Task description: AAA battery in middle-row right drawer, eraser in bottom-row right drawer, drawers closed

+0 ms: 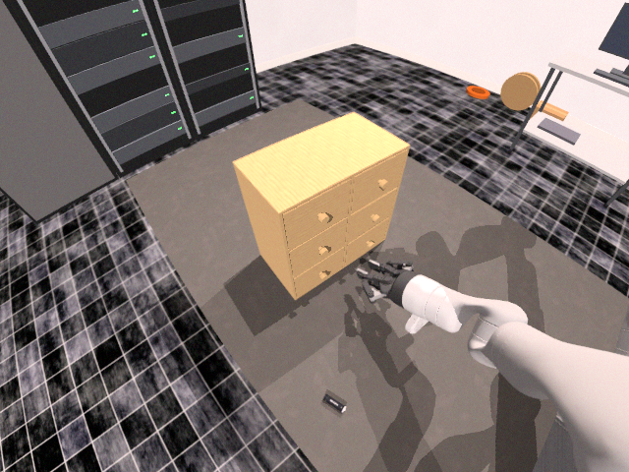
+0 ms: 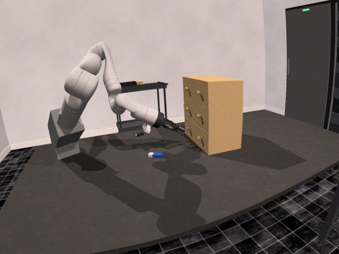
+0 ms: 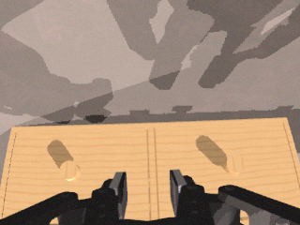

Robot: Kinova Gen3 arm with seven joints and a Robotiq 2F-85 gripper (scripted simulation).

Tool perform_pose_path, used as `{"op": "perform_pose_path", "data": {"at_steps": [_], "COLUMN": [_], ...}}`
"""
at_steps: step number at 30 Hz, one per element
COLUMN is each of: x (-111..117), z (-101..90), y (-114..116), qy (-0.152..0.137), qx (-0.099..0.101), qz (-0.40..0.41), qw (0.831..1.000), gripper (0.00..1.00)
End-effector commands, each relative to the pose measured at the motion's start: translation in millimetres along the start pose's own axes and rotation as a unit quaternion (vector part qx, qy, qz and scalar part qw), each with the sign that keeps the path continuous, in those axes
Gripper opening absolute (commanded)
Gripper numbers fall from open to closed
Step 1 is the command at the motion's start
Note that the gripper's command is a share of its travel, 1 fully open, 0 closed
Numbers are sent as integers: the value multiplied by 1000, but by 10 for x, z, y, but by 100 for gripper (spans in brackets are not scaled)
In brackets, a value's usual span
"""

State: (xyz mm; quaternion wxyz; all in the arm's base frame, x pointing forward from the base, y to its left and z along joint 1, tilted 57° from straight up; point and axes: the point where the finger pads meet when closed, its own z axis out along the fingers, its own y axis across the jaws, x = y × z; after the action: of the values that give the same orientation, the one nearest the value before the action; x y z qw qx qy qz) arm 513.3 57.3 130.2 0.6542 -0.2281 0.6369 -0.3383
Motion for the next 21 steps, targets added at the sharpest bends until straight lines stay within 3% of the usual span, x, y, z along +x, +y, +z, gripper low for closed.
{"op": "perform_pose_path", "data": {"at_steps": [1, 21], "x": [26, 62], "z": [25, 128], "y": [-76, -339], "qy": [3, 3], "qx": [2, 2], "qz": [4, 3], "qw": [1000, 1000], "gripper": [33, 33]}}
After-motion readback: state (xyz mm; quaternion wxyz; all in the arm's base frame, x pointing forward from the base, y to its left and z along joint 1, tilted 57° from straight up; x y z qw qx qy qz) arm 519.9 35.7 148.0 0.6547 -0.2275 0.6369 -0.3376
